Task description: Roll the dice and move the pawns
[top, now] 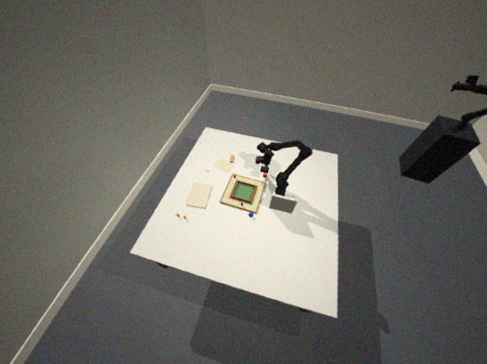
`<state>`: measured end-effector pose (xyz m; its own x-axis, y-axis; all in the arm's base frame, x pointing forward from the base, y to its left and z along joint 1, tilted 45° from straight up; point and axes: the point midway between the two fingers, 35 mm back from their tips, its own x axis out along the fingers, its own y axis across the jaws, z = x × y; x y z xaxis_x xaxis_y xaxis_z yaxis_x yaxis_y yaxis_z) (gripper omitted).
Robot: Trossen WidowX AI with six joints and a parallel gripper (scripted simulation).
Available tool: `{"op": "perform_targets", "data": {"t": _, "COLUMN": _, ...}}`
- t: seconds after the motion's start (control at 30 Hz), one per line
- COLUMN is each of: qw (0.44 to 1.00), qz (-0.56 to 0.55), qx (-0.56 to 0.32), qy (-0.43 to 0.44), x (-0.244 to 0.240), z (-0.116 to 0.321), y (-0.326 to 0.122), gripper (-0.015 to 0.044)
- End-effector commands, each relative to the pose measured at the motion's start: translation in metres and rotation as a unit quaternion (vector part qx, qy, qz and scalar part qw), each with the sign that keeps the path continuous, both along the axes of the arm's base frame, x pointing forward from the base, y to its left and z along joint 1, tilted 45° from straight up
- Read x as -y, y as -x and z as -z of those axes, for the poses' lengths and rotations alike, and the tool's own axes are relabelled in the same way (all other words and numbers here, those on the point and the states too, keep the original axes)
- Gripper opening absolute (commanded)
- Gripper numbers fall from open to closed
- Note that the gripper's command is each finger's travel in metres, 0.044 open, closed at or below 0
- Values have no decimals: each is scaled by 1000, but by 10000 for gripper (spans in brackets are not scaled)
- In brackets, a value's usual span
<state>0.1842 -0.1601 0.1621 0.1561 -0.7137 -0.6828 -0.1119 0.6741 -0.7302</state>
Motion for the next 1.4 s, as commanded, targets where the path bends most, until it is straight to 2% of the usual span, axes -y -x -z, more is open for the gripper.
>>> {"op": "perform_targets", "data": {"t": 0.0, "qw": 975, "qz": -145, "qx": -168, "qy": 18, "x": -34, "z": 22, "y": 19, "gripper": 275}}
{"op": "perform_targets", "data": {"t": 0.47, "qw": 975, "qz": -145, "qx": -168, "qy": 18, "x": -32, "z": 21, "y": 16, "gripper": 275}}
{"op": "perform_targets", "data": {"t": 1.37, "qw": 975, "qz": -145, "qx": -168, "qy": 19, "x": 0, "z": 52, "y": 11, "gripper": 275}}
